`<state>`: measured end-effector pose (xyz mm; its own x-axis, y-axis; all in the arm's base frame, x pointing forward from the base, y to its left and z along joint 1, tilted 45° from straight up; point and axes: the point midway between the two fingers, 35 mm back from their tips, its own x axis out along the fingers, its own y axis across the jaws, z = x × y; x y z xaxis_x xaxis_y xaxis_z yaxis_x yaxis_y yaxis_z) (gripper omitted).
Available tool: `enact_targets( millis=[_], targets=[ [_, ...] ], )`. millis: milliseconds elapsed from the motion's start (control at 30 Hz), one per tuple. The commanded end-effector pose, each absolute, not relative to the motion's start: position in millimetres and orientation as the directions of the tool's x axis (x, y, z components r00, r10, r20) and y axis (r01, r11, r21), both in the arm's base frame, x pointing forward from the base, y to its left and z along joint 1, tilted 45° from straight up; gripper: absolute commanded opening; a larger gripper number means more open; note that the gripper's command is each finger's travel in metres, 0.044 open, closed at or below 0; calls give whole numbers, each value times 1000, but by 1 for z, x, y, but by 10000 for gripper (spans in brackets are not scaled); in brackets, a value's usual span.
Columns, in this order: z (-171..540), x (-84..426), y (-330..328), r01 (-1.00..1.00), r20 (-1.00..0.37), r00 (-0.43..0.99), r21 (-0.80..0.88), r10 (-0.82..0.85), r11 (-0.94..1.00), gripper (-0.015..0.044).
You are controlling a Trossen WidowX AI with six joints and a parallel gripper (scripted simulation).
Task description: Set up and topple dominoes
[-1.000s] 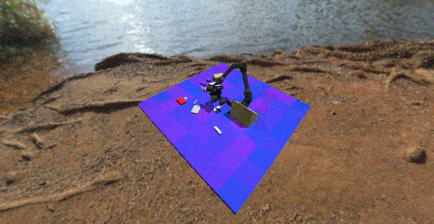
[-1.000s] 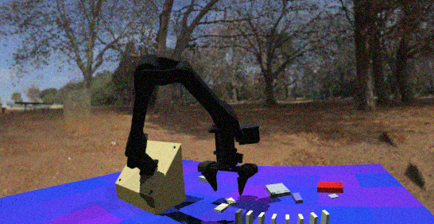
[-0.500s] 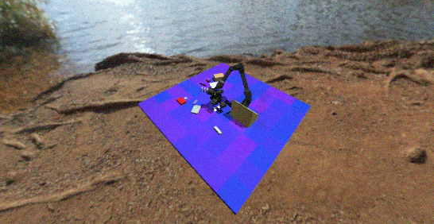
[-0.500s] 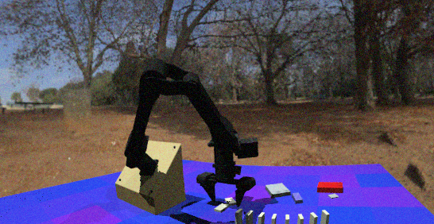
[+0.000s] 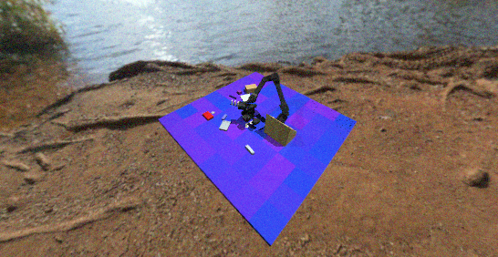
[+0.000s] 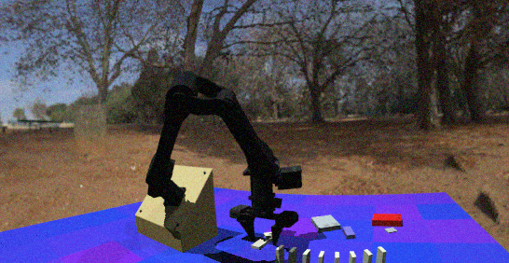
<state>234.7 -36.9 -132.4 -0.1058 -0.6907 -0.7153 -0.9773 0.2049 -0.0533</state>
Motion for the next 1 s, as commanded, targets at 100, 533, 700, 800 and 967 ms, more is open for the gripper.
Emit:
enact_targets(
  millis=[100, 533, 700, 800, 967],
  targets=[
    [-132, 235, -38, -979, -712, -102, -53, -695, 198, 151],
    [-127, 236, -32, -979, -712, -102, -53, -694, 198, 107],
    [-83, 243, 10, -979, -714, -102, -53, -692, 199, 107],
    [-53, 247, 39, -979, -715, -102, -52, -691, 199, 107],
    [-17, 252, 72, -979, -716, -103, -51, -690, 199, 107]
  ],
)
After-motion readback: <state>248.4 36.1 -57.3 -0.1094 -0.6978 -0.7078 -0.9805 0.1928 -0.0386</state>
